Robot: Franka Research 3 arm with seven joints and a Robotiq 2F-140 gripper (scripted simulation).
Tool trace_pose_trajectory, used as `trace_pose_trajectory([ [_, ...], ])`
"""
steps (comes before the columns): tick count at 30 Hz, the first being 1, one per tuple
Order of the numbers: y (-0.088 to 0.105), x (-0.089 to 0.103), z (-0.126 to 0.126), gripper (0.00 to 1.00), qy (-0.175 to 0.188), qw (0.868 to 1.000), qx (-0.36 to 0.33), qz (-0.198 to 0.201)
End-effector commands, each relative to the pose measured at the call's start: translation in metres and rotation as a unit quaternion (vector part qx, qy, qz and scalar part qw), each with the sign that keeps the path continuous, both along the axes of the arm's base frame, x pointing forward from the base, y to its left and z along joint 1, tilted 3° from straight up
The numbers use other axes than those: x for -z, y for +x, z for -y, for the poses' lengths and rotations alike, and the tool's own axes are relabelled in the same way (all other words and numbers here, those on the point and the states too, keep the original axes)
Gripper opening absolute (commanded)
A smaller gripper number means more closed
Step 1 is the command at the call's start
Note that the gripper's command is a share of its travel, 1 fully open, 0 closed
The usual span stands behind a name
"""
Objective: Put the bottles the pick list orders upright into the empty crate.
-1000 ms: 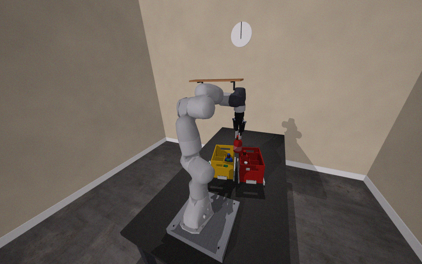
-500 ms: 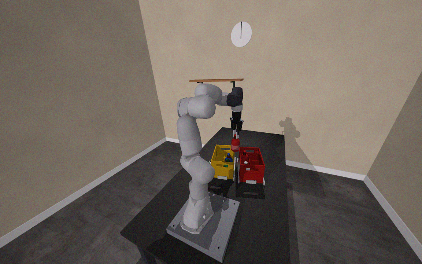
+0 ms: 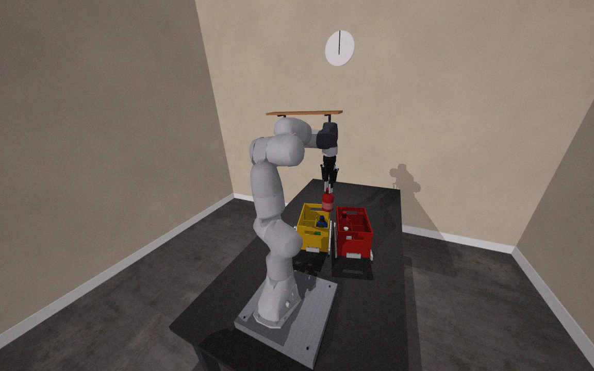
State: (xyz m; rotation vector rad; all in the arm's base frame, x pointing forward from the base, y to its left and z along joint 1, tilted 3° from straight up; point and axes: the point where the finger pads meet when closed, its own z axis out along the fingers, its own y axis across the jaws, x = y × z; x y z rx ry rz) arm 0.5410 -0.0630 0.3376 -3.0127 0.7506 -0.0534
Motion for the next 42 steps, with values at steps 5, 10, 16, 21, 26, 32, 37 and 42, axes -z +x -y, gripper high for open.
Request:
trace_pose_trajectory([
  [5,0.007,-0.005,-0.012,0.0,-0.002,1.0,0.011,0.003],
  [10,0.012,-0.006,-0.021,0.0,-0.002,1.0,0.011,0.003],
  [16,0.015,-0.006,-0.029,0.0,-0.002,1.0,0.011,0.003],
  [21,0.021,-0.006,-0.039,0.0,-0.002,1.0,0.011,0.003],
  [26,0.024,-0.007,-0.044,0.0,-0.002,1.0,0.011,0.003],
  [32,0.024,-0.007,-0.043,0.0,-0.002,1.0,0.011,0.003],
  [37,0.024,-0.007,-0.042,0.0,-0.002,1.0,0.011,0.003],
  [42,0.024,-0.007,-0.041,0.0,-0.002,1.0,0.011,0.003],
])
